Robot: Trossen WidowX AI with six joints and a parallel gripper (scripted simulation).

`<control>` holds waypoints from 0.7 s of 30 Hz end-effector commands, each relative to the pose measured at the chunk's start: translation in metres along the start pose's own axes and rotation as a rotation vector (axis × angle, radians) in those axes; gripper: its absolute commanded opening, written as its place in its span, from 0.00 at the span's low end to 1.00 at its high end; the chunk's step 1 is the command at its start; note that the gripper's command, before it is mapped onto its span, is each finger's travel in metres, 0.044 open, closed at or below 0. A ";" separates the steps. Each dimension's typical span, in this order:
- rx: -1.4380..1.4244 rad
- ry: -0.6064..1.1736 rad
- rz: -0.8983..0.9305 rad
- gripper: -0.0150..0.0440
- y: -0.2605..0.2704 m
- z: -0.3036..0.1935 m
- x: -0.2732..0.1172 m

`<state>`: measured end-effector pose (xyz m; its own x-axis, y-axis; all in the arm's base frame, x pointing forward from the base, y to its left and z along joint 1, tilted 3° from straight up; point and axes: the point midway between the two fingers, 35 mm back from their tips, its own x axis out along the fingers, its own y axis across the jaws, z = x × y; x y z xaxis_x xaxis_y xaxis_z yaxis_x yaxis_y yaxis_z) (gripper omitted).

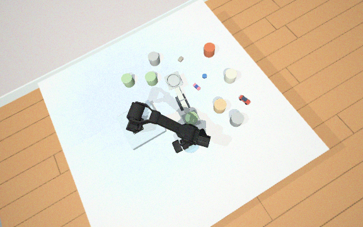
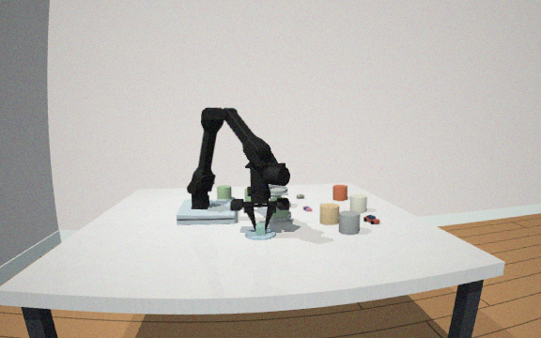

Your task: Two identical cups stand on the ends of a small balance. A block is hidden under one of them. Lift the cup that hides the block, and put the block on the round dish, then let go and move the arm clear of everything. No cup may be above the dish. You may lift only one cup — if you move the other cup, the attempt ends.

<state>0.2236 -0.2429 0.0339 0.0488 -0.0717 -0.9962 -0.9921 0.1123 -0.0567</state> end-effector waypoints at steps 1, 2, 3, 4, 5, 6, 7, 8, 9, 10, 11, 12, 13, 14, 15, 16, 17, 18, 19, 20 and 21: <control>0.000 0.001 -0.001 0.57 0.000 0.000 -0.001; 0.000 0.001 -0.001 0.61 0.000 0.000 -0.001; 0.000 0.001 -0.001 0.65 0.000 0.000 -0.001; 0.000 0.001 -0.001 0.70 0.000 0.000 -0.001; 0.000 0.001 -0.001 0.74 0.000 0.000 -0.001; 0.000 0.001 -0.001 0.79 0.000 0.000 -0.001; 0.000 0.001 -0.001 0.83 0.000 0.000 -0.001; 0.000 0.001 -0.001 0.88 0.000 0.000 -0.001; 0.000 0.001 -0.001 0.92 0.000 0.000 -0.001; 0.000 0.001 -0.001 0.97 0.000 0.000 -0.002; -0.001 0.000 -0.001 1.00 -0.001 0.000 -0.008; -0.002 -0.002 0.000 1.00 -0.001 -0.001 -0.017; -0.003 -0.003 0.001 1.00 -0.001 -0.001 -0.028; -0.004 -0.005 0.002 1.00 0.000 0.000 -0.040; -0.005 -0.007 0.003 1.00 0.000 0.000 -0.049; -0.005 -0.008 0.004 1.00 0.001 0.001 -0.055; -0.006 -0.008 0.004 1.00 0.001 0.001 -0.057; -0.006 -0.008 0.004 1.00 0.001 0.001 -0.057; -0.006 -0.008 0.004 1.00 0.001 0.001 -0.057; -0.005 -0.008 0.004 1.00 0.001 0.001 -0.059; -0.005 -0.008 0.004 1.00 0.001 0.001 -0.064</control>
<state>0.2204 -0.2389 0.0900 0.0455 -0.0680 -0.9966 -0.9924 0.1112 -0.0529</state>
